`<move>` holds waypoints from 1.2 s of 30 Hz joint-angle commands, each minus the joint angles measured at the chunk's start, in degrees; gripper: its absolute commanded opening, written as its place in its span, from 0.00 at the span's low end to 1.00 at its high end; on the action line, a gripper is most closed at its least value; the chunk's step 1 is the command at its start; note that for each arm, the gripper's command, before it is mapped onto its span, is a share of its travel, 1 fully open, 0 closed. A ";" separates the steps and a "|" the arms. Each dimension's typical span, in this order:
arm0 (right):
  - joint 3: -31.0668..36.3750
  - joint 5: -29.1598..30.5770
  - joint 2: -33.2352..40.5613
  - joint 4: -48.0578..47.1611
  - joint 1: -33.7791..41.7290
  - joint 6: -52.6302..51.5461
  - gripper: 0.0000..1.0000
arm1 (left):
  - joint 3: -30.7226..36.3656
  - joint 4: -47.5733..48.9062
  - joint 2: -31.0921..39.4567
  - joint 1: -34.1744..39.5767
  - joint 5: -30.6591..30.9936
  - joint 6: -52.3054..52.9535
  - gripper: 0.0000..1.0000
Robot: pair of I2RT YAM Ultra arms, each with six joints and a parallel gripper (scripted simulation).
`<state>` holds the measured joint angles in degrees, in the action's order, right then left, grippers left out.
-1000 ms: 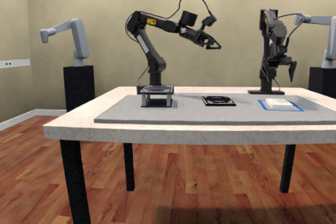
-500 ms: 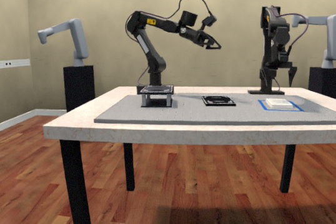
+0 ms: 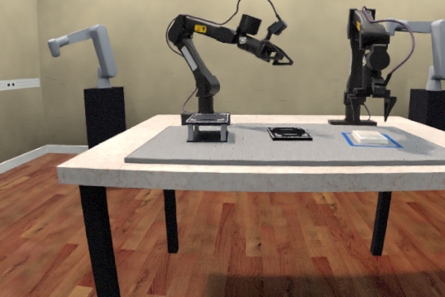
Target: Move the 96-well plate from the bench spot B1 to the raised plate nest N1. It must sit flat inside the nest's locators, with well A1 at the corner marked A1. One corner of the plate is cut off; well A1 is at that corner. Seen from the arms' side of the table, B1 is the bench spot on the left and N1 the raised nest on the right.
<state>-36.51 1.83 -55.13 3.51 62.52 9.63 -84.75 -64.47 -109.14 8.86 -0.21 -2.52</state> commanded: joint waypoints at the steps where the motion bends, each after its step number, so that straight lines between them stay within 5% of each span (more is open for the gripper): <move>1: -0.33 0.14 0.18 -1.75 0.67 -0.39 1.00 | -2.01 -1.75 -0.41 -0.67 0.69 -0.25 1.00; 36: -0.33 0.14 0.18 -1.75 0.67 -0.39 1.00 | 7.21 8.64 -2.26 -0.92 0.63 0.38 1.00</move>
<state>-36.51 1.83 -55.13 3.51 62.52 9.63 -78.46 -57.82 -110.89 8.86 -0.16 -2.44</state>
